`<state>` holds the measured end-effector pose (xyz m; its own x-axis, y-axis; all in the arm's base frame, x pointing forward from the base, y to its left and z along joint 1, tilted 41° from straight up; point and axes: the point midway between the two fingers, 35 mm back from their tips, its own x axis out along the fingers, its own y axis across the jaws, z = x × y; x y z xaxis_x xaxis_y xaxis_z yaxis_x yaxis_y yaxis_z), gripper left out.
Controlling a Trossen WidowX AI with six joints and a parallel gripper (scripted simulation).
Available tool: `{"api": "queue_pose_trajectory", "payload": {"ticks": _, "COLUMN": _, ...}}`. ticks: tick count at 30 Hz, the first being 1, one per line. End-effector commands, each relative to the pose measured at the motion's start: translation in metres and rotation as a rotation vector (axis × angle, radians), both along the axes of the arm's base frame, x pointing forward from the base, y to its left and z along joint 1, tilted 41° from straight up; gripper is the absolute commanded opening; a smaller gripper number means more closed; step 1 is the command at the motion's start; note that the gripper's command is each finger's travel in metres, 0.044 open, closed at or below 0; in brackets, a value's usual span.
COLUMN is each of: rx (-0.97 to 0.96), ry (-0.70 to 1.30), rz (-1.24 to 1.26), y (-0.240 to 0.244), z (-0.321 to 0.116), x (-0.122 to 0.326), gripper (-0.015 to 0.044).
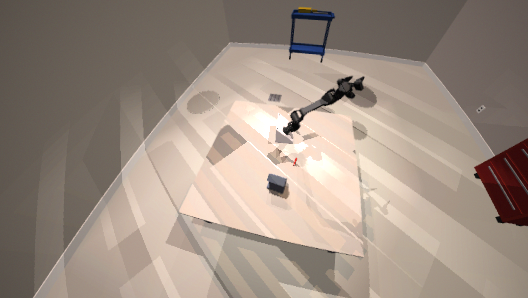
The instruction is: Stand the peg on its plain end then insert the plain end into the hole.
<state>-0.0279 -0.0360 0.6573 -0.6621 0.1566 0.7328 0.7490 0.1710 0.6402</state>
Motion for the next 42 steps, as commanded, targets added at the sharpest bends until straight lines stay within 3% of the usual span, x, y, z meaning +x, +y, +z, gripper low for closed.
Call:
{"api": "queue_pose_trajectory", "payload": {"ticks": 1, "rx": -0.006, "ry": -0.097, "rz": -0.125, "y": 0.028, "z": -0.011, "x": -0.032, "gripper": 0.044}}
{"api": "queue_pose_trajectory", "payload": {"ticks": 12, "rx": -0.018, "ry": -0.319, "rz": -0.424, "y": 0.101, "z": -0.042, "x": -0.078, "gripper": 0.044}}
{"api": "queue_pose_trajectory", "payload": {"ticks": 22, "rx": -0.072, "ry": -0.535, "rz": -0.68, "y": 0.183, "z": -0.084, "x": -0.089, "gripper": 0.044}}
{"api": "queue_pose_trajectory", "payload": {"ticks": 32, "rx": -0.161, "ry": -0.776, "rz": -0.903, "y": 0.265, "z": -0.138, "x": -0.064, "gripper": 0.044}}
{"api": "queue_pose_trajectory", "payload": {"ticks": 42, "rx": -0.287, "ry": -1.008, "rz": -1.085, "y": 0.329, "z": -0.202, "x": -0.005, "gripper": 0.044}}
